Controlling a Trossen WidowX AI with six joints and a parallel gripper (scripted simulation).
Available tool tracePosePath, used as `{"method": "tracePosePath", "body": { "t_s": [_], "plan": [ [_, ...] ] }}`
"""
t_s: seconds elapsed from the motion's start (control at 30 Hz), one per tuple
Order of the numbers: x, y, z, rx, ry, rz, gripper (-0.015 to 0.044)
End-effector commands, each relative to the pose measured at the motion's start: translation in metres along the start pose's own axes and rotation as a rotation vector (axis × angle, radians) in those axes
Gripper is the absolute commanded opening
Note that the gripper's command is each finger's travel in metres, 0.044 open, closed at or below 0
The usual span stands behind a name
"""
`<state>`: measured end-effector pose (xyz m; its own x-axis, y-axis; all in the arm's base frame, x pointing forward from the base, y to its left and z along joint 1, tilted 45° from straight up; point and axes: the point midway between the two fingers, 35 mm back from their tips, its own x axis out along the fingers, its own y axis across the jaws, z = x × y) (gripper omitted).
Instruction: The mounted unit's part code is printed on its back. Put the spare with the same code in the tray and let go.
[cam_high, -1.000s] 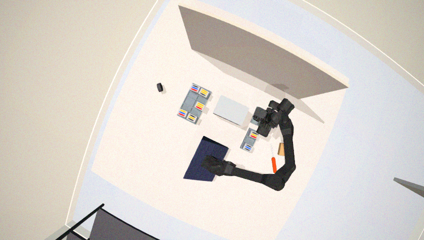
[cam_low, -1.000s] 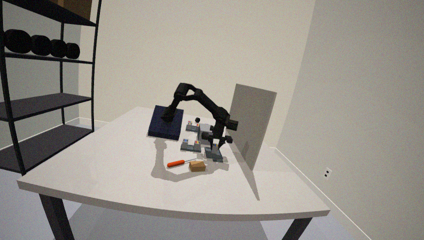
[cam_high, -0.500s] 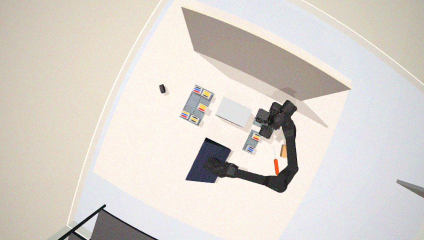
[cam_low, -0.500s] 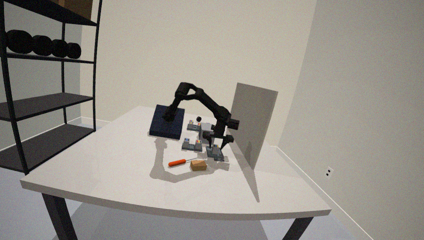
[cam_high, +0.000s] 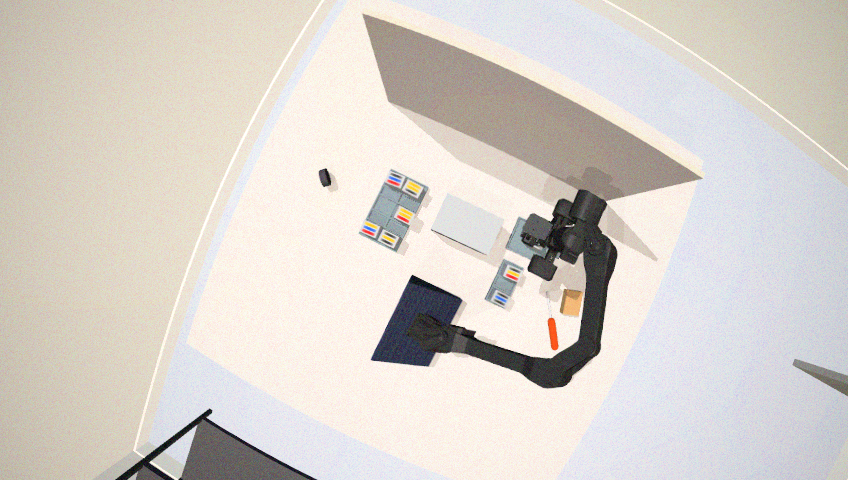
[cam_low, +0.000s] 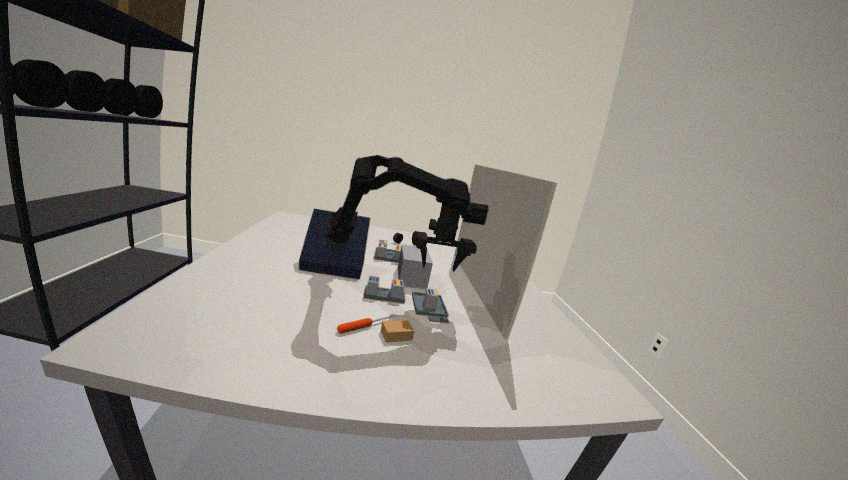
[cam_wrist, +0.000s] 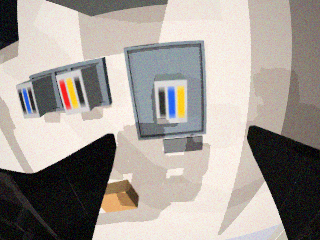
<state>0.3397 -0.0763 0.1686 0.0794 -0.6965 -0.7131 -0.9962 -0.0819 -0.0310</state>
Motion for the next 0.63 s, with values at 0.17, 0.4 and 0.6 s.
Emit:
{"method": "tracePosePath", "body": {
  "t_s": [0.17,0.4,0.6],
  "plan": [
    [-0.0035,0.0006,-0.0006,0.001,0.001,-0.001,0.044],
    [-0.0035,0.0006,-0.0006,0.001,0.001,-0.001,0.044],
    [-0.0035,0.0006,-0.0006,0.001,0.001,-0.001,0.044]
  ]
}}
